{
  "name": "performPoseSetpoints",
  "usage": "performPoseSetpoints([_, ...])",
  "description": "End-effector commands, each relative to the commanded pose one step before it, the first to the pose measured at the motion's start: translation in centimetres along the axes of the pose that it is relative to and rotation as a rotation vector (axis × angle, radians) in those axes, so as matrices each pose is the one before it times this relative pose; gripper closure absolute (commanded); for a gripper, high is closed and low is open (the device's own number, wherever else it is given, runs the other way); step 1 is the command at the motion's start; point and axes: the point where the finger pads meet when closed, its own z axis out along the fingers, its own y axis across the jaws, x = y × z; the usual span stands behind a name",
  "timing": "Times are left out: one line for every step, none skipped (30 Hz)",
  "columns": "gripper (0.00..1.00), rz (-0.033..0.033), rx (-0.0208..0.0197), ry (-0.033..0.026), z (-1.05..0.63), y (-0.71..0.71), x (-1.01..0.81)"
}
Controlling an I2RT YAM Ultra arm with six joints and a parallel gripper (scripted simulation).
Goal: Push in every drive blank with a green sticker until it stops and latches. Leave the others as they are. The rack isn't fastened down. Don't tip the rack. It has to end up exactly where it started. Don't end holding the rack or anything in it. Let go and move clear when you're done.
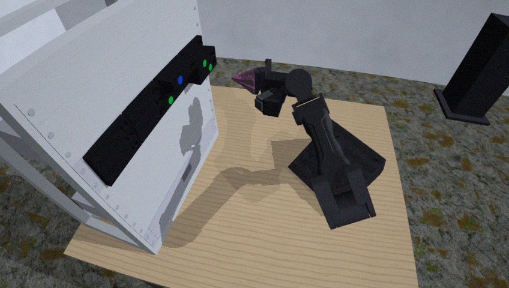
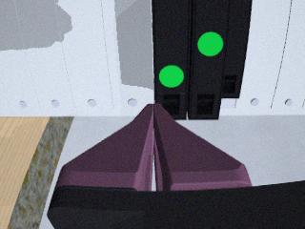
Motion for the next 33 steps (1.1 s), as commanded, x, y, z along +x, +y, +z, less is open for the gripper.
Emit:
performPoseSetpoints([1.0,-0.01753,0.02434,0.002,1.489,-1.312,-0.2])
performPoseSetpoints([1.0,-0.00015,-0.00032,0.00016,0.48,0.014,-0.002])
performPoseSetpoints([1.0,-0.00016,-0.0003,0.00014,0.529,0.014,-0.001])
performPoseSetpoints([1.0,0.0,0.0,0.0,0.0,0.0,0.0])
performPoseSetpoints([1.0,0.0,0.0,0.0,0.0,0.0,0.0])
performPoseSetpoints([1.0,-0.00016,-0.0003,0.00013,0.562,0.014,-0.001])
performPoseSetpoints([1.0,-0.00017,-0.0003,0.00012,0.578,0.014,-0.002])
performPoseSetpoints([1.0,-0.00017,-0.00029,0.00011,0.573,0.014,-0.002])
performPoseSetpoints([1.0,-0.00016,-0.00026,0.0001,0.544,0.014,-0.002])
performPoseSetpoints([1.0,-0.00014,-0.00022,0.00008,0.492,0.012,-0.002])
performPoseSetpoints([1.0,-0.00012,-0.00017,0.00006,0.418,0.01,-0.001])
performPoseSetpoints([1.0,-0.0001,-0.00015,0.00005,0.327,0.009,-0.002])
performPoseSetpoints([1.0,-0.00006,-0.00007,0.00002,0.229,0.004,-0.001])
performPoseSetpoints([1.0,-0.00004,-0.00006,0.00002,0.132,0.004,-0.001])
performPoseSetpoints([1.0,-0.00002,-0.00003,0.00001,0.054,0.002,0.0])
performPoseSetpoints([1.0,-0.00792,0.00708,-0.00594,-0.109,-0.258,-0.348])
performPoseSetpoints([1.0,-0.01483,0.01327,-0.01113,-0.222,-0.482,-0.653])
performPoseSetpoints([1.0,-0.00083,0.00074,-0.00062,-0.012,-0.027,-0.036])
performPoseSetpoints([1.0,0.00589,-0.00527,0.00442,0.084,0.195,0.258])
performPoseSetpoints([1.0,0.00268,-0.00219,0.00389,0.028,0.08,0.183])
performPoseSetpoints([1.0,0.0,0.0,0.0,0.0,0.0,0.0])
performPoseSetpoints([1.0,0.0,0.0,0.0,0.0,0.0,0.0])
performPoseSetpoints([1.0,-0.00106,0.0014,0.00315,-0.039,-0.054,0.092])
performPoseSetpoints([1.0,0.00131,0.0,0.0,0.0,0.0,0.0])
performPoseSetpoints([1.0,0.00293,0.0,0.0,0.0,0.0,0.0])
performPoseSetpoints([1.0,0.00138,0.0,0.0,0.0,0.0,0.0])
performPoseSetpoints([1.0,0.00039,0.0,0.0,0.0,0.0,0.0])
performPoseSetpoints([1.0,0.00006,0.0,0.0,0.0,0.0,0.0])
performPoseSetpoints([1.0,0.00001,0.0,0.0,0.0,0.0,0.0])
performPoseSetpoints([1.0,0.00002,0.0,0.0,0.0,0.0,0.0])
performPoseSetpoints([1.0,0.001,-0.00033,0.00187,0.002,0.0,0.079])
performPoseSetpoints([1.0,0.00551,-0.00181,0.01052,0.008,-0.003,0.447])
performPoseSetpoints([1.0,0.0096,-0.00464,0.01125,0.073,0.033,0.552])
